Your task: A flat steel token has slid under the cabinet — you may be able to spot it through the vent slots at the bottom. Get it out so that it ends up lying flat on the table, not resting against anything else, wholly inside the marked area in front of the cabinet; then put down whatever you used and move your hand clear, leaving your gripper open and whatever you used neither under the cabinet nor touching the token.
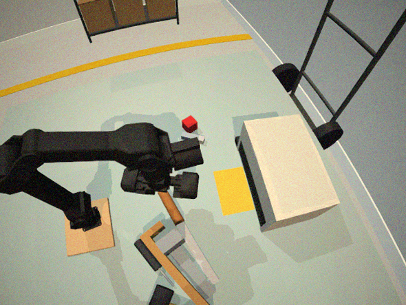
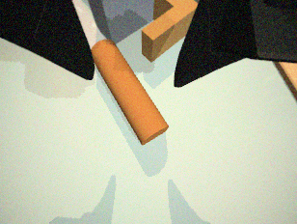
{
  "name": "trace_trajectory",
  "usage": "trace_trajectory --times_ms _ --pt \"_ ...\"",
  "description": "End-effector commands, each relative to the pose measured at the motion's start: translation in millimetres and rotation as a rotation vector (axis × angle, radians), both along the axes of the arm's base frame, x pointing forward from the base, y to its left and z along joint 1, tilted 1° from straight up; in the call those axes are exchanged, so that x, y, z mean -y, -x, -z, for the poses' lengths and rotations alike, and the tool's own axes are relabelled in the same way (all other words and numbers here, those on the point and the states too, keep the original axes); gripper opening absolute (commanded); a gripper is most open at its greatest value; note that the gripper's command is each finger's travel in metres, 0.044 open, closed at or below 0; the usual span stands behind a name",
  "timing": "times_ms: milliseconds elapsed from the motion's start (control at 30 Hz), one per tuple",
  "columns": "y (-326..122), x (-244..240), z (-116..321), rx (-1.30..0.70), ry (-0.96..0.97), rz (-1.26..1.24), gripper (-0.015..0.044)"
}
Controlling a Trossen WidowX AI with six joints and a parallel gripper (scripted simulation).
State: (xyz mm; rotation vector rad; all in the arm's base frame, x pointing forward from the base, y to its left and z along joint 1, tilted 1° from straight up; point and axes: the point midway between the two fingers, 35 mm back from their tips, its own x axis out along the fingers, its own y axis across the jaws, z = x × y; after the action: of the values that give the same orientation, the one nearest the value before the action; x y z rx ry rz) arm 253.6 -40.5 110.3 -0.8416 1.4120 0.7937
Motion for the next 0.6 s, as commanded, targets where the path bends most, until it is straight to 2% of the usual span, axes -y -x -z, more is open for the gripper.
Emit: trace_trajectory --times_ms 0,567 --pt "0.1 -0.7 -0.3 0.0 -0.006 0.036 0.027" --pt "0.1 -0.4 -0.3 0.003 -0.008 0.171 0.027"
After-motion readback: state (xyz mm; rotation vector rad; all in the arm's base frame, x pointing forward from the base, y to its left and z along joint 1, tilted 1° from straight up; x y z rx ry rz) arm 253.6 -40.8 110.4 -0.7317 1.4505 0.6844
